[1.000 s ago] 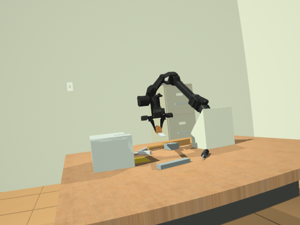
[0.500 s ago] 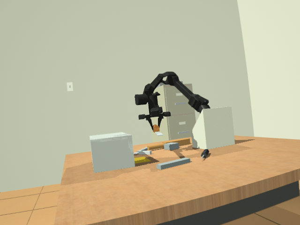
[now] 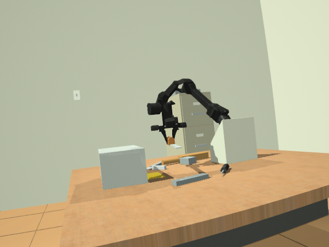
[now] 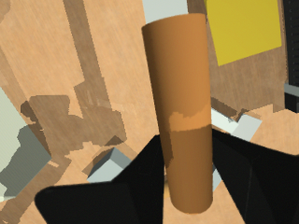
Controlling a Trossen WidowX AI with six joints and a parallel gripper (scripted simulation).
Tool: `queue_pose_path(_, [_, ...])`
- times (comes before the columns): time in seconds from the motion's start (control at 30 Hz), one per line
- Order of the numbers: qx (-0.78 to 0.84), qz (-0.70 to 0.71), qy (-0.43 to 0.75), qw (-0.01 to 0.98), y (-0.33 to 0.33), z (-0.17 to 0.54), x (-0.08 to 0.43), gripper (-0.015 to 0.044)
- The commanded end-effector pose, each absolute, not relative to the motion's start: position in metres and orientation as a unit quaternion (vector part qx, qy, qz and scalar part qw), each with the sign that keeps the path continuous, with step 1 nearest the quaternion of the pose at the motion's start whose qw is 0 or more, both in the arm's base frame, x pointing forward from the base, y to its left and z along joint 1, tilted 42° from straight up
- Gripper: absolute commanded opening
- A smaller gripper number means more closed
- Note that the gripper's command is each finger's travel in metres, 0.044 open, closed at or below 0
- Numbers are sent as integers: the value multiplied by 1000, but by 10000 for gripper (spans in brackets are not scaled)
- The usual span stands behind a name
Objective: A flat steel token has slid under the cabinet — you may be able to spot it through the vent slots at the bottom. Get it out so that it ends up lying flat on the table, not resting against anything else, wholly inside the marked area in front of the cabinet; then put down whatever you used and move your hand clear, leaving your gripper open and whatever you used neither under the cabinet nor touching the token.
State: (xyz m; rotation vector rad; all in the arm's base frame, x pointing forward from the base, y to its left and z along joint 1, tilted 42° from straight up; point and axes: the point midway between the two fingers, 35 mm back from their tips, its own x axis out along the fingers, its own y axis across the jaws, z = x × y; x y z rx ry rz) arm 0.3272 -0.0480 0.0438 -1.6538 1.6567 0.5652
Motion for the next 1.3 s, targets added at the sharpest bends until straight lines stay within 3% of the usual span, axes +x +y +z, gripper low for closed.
queue_pose_path(0.0, [-647, 235, 636, 349, -46, 44, 327, 0])
queue_pose_path(1.27, [-692, 326, 594, 249, -47, 44, 327, 0])
